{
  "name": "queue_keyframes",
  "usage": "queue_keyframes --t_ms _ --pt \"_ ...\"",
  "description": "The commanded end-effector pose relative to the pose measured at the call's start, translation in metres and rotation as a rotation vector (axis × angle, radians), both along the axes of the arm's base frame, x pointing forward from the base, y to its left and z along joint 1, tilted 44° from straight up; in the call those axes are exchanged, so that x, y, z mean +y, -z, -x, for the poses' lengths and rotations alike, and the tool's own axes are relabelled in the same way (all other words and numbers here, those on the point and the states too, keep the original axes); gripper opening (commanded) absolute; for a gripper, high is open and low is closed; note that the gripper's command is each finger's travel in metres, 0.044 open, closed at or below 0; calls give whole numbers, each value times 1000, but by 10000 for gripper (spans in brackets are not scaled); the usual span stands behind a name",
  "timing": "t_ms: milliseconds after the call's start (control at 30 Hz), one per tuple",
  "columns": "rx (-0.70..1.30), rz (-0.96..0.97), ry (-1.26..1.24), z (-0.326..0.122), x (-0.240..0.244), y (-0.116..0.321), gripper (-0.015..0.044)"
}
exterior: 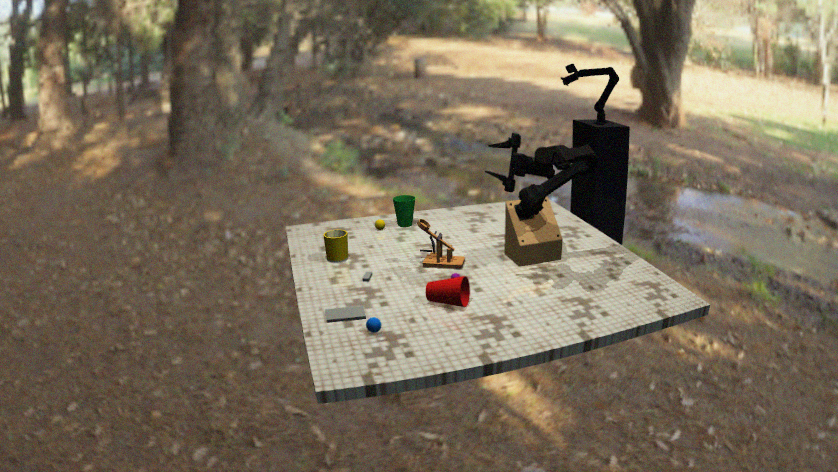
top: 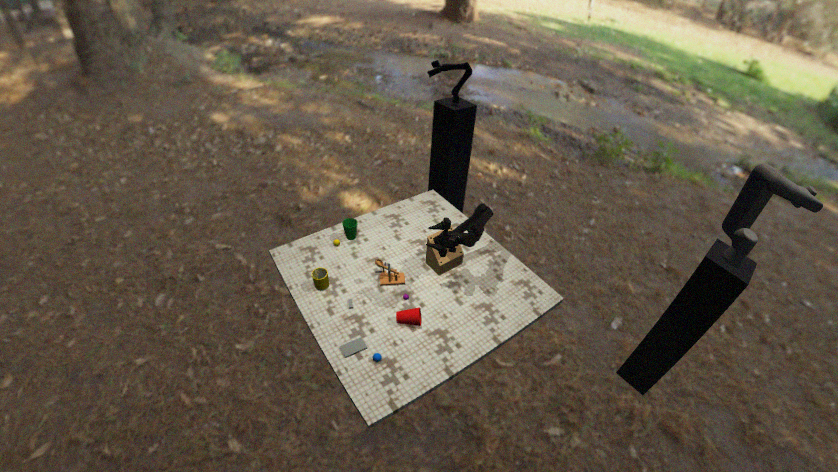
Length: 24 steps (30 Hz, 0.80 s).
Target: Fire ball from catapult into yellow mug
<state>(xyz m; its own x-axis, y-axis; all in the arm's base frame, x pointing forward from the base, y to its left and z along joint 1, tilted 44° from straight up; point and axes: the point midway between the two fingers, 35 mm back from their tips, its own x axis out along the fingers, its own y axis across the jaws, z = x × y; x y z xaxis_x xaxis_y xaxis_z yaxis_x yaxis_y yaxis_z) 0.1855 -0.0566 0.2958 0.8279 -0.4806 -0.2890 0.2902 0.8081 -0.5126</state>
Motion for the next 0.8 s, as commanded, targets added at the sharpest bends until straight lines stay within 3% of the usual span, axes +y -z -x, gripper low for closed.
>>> queue_keyframes --t_ms 0,767 --pt "3 -1 -1 -1 0 0 426" --pt "422 -292 -90 -82 24 81 440"
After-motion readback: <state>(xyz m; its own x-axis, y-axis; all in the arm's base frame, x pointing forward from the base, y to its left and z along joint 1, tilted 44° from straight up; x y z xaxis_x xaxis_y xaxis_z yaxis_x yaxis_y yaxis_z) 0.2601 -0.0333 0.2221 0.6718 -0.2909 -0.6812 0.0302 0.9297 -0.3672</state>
